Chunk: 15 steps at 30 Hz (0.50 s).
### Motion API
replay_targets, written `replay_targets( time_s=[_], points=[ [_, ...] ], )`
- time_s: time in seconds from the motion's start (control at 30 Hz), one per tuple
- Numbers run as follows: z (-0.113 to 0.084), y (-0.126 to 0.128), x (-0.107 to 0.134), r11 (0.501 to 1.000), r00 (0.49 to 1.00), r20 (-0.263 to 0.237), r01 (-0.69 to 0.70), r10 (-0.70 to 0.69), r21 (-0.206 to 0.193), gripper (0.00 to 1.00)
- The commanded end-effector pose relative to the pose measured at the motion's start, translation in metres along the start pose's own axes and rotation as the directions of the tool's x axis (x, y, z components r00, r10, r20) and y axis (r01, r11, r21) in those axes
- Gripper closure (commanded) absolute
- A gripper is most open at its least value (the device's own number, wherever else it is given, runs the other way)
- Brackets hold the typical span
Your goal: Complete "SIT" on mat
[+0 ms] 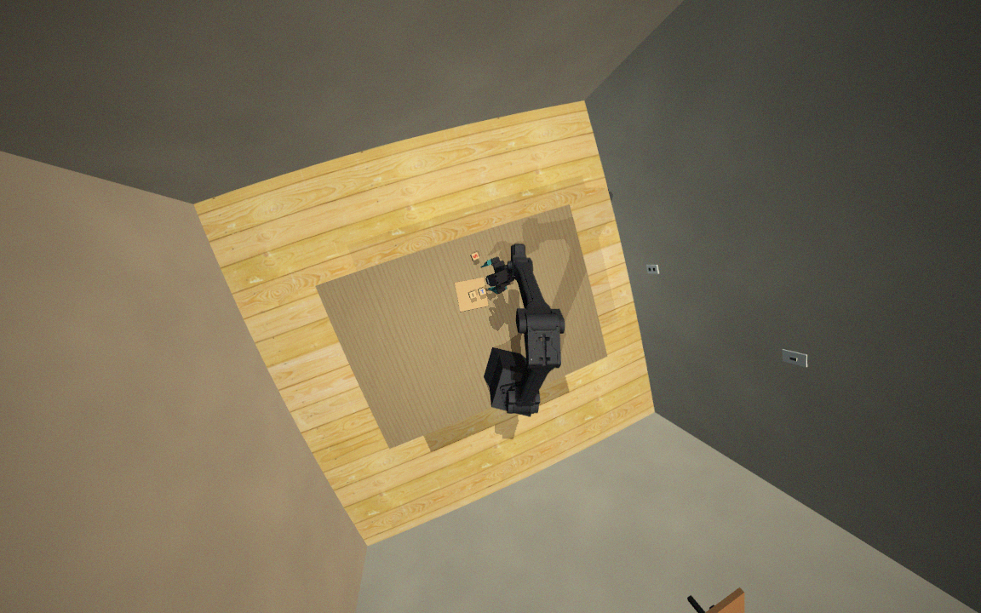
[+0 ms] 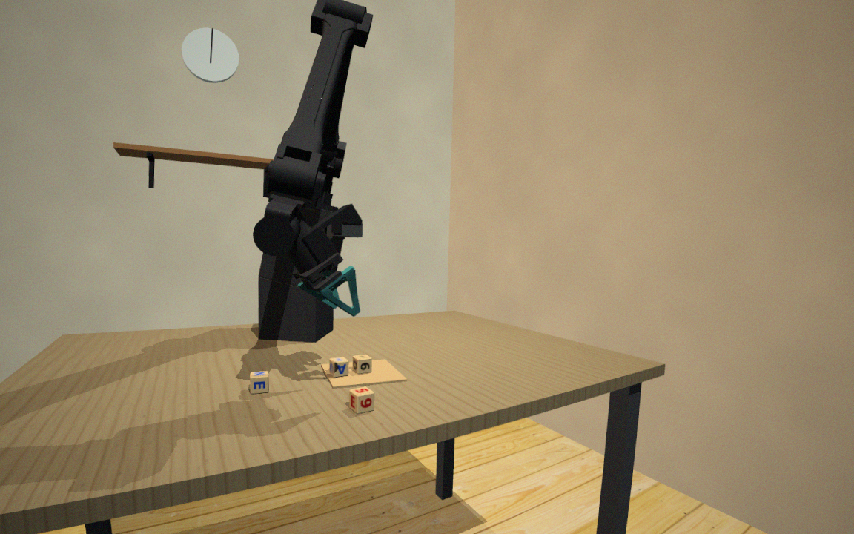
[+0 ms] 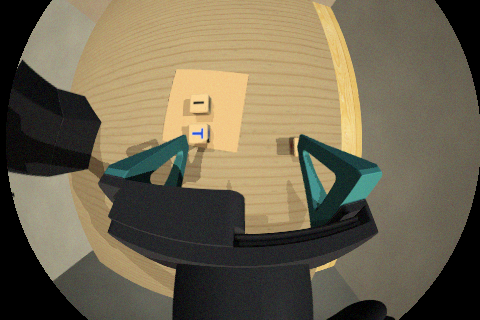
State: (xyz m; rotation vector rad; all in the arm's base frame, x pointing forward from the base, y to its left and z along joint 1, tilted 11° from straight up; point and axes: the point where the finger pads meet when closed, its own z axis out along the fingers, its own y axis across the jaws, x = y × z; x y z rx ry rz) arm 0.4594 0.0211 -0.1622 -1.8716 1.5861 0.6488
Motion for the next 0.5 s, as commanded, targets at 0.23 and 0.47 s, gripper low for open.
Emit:
replay_targets(
  time_s=[0.23,0.47],
  points=[
    [-0.003,-0.110,0.005,1.000,1.000,0.007,-0.003,0.003,-0.006,0.00],
    [-0.002,-0.090,0.011,0.999,0.999,0.014,-0.029,0.029,-0.021,0.00]
  ],
)
